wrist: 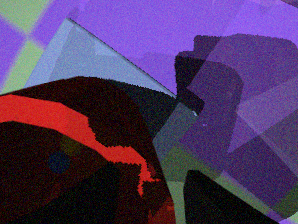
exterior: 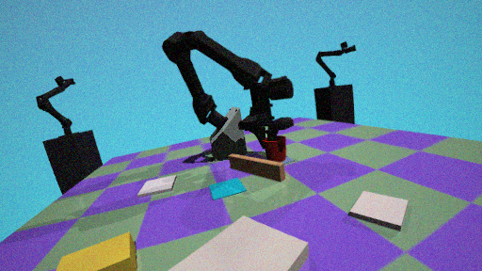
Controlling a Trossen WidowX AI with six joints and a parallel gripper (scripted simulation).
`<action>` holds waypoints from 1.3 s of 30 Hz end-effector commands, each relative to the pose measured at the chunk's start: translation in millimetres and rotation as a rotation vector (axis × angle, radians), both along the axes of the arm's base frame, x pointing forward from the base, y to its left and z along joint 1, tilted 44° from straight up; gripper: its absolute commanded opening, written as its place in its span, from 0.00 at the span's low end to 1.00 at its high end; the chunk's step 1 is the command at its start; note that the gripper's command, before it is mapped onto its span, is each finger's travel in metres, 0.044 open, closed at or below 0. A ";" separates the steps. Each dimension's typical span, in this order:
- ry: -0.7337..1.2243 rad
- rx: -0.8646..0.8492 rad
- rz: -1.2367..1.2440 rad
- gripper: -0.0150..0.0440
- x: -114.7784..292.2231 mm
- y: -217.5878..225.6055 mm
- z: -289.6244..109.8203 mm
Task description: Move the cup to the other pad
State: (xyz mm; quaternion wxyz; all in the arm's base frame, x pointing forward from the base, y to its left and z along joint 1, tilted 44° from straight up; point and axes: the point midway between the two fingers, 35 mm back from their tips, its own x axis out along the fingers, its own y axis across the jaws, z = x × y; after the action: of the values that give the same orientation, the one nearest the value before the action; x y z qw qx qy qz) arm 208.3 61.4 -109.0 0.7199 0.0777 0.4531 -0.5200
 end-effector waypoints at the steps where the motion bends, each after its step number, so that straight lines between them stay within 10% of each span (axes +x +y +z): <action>1: -0.001 0.001 0.000 0.40 0.2 0.3 0.2; 39: 0.001 0.000 0.006 0.25 -5.0 47.4 52.5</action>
State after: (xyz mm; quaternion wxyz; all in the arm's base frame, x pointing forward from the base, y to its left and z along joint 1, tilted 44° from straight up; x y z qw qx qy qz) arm 203.4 106.4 -58.9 0.7219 0.0720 0.4535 -0.5177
